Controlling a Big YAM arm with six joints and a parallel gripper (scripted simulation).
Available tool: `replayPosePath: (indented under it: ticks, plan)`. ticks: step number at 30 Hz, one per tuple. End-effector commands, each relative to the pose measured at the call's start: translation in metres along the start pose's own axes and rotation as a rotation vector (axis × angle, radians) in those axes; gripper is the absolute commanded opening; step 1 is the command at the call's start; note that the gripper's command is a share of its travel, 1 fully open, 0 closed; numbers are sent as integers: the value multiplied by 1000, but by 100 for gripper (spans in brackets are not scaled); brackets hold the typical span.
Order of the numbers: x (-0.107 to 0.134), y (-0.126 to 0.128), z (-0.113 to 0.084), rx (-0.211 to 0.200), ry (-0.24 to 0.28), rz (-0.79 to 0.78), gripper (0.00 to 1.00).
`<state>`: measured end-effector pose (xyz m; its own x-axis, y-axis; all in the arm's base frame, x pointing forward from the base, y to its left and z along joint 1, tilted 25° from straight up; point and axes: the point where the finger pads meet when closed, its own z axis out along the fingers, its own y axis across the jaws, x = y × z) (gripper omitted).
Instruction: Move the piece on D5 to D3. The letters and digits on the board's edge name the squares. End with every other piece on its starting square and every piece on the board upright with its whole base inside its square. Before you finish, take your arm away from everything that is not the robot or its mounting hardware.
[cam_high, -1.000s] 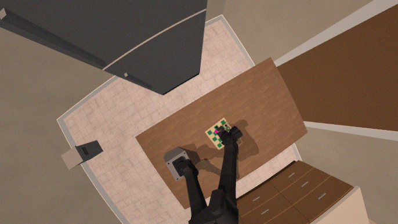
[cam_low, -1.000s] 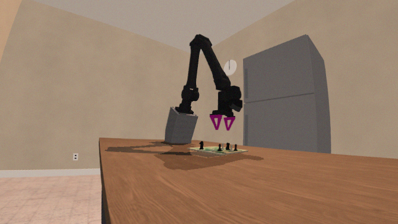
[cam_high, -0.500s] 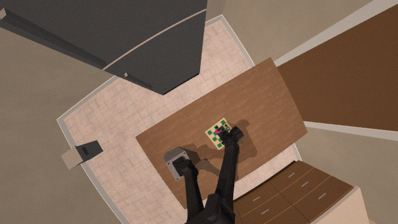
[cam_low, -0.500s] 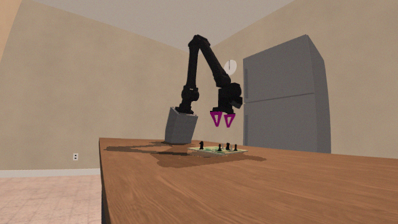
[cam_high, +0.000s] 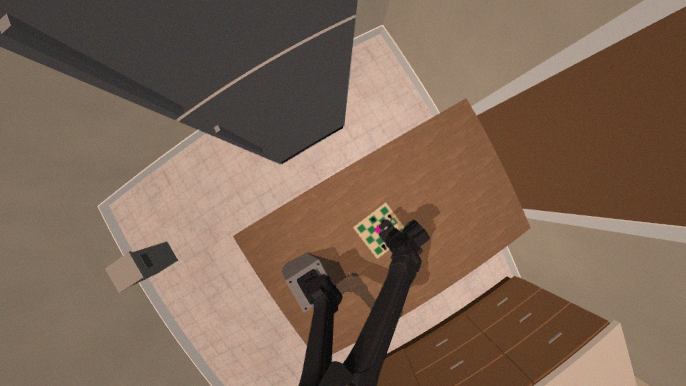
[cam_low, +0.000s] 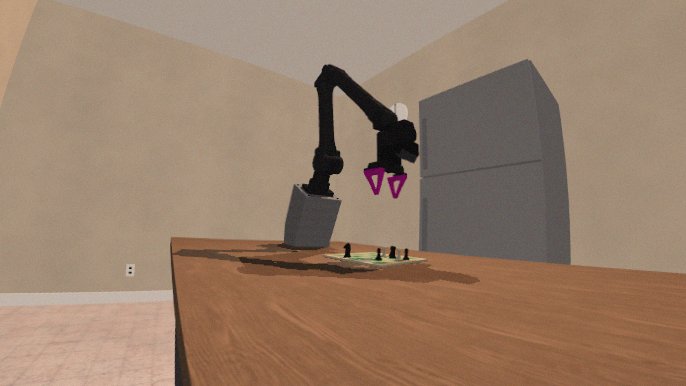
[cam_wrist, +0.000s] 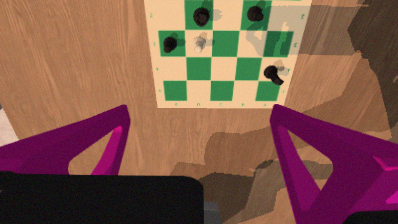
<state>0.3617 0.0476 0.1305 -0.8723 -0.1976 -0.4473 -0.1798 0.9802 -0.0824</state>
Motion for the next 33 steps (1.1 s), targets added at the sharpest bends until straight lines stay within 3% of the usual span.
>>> replayPosePath:
  ticks: [1, 5, 6, 33]
  plan:
    - [-9, 2, -18, 0, -15, 6, 100]
    - [-10, 2, -12, 0, 8, 6, 100]
    - [9, 4, -3, -2, 43, 0, 100]
    - [3, 3, -6, -2, 32, 1, 100]
